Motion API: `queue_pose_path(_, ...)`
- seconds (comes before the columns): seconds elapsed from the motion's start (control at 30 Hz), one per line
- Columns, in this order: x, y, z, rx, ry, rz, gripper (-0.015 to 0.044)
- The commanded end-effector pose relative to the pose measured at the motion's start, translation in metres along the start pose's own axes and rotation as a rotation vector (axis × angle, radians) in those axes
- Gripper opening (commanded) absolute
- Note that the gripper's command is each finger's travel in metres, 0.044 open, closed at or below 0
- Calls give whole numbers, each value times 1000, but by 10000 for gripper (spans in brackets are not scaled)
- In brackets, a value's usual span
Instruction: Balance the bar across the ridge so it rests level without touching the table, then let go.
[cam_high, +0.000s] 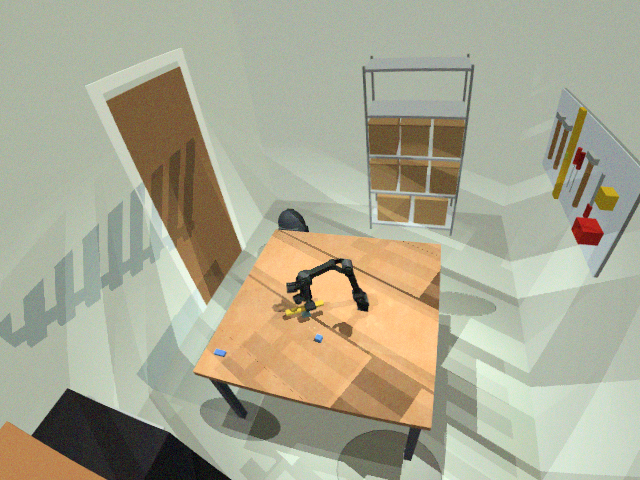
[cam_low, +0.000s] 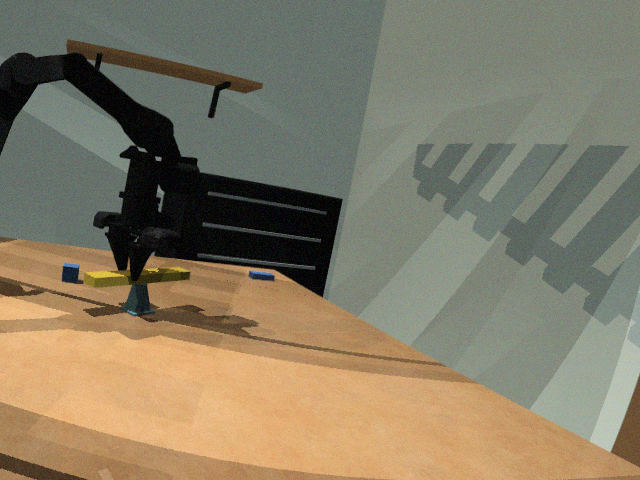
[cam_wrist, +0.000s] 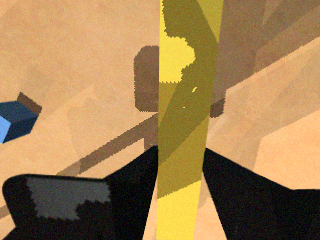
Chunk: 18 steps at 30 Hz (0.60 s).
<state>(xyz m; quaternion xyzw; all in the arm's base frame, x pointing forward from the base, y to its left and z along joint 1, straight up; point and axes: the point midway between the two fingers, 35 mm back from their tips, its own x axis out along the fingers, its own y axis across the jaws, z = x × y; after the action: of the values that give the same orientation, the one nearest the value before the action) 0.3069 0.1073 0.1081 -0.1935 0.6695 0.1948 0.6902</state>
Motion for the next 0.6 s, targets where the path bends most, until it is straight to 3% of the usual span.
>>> queue_pose_path(0.0,0,0,0,0,0,0,53)
queue_pose_path(0.17,0,0,0,0,0,0,167)
queue_pose_path(0.57,0,0,0,0,0,0,167)
